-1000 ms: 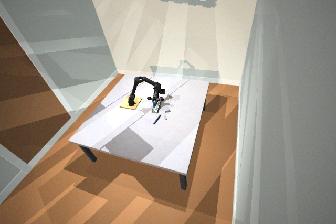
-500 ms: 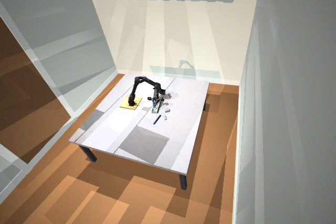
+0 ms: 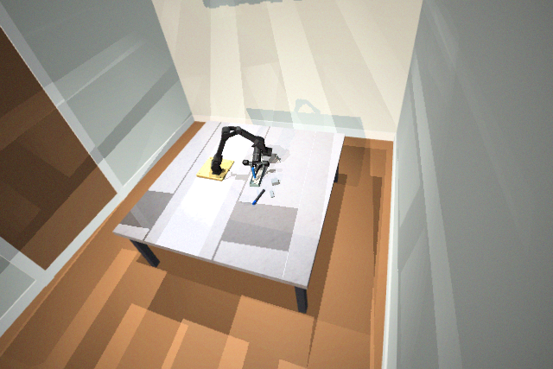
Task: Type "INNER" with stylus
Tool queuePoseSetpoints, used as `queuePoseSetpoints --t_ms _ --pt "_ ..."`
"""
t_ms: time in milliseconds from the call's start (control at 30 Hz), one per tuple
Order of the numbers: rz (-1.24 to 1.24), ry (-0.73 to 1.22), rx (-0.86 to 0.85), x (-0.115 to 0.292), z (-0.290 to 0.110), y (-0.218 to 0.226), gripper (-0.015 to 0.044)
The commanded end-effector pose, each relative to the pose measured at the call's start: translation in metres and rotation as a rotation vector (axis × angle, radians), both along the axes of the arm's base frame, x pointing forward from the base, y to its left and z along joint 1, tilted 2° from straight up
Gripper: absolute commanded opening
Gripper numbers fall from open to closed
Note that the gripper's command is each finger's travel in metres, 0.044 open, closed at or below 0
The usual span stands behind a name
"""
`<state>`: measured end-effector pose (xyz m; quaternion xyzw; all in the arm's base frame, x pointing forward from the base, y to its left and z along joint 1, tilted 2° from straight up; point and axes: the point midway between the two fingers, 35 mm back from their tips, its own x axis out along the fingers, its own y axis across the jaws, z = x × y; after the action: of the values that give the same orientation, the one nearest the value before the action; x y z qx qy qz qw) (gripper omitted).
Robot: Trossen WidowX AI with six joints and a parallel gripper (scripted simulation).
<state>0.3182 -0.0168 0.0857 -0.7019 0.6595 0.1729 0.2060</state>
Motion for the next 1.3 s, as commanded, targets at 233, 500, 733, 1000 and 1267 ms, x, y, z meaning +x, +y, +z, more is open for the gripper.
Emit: queuePoseSetpoints --t_ms 233,500,733,1000,1267 --pt "0.004 0.008 -0.004 -0.003 0.038 -0.001 0.0081" --pt "0.089 0.006 -0.001 -0.008 0.038 0.011 0.0058" --pt "0.267 0.007 -0.006 -0.019 0.044 0.033 0.0011" --pt "0.465 0.006 -0.023 -0.035 0.050 0.055 0.0000" --pt "0.525 0.005 -0.031 -0.040 0.051 0.061 0.0000"
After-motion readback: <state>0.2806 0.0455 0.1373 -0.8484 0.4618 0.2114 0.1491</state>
